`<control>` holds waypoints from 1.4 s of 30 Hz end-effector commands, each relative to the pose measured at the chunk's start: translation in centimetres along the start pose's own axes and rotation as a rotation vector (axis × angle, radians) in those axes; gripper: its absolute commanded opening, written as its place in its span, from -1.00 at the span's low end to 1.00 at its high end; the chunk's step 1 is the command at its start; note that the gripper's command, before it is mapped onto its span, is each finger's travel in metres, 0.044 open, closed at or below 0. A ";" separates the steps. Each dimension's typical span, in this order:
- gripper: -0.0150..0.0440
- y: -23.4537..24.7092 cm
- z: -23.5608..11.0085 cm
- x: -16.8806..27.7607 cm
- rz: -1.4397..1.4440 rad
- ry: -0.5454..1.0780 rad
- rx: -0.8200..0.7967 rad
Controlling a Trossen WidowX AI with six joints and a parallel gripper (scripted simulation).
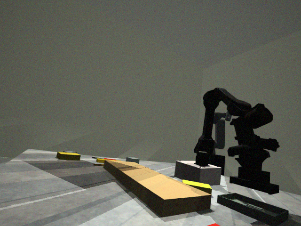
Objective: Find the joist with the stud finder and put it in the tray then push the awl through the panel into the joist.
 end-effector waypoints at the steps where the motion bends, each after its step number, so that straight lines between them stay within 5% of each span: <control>1: -0.49 0.1 0.8 0.3 0.003 0.003 0.000; 37: -0.49 0.8 6.4 2.1 0.000 0.004 -0.002; 42: -0.05 0.8 6.3 2.0 0.003 0.004 -0.002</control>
Point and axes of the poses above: the point midway between the two fingers, 35 mm back from their tips, its own z axis out along the fingers, its own y axis across the jaws, x = y × z, the point moved 4 cm from there along -z, back along the fingers, and after that the axes turned 14 degrees about -z, right-handed, at the moved point
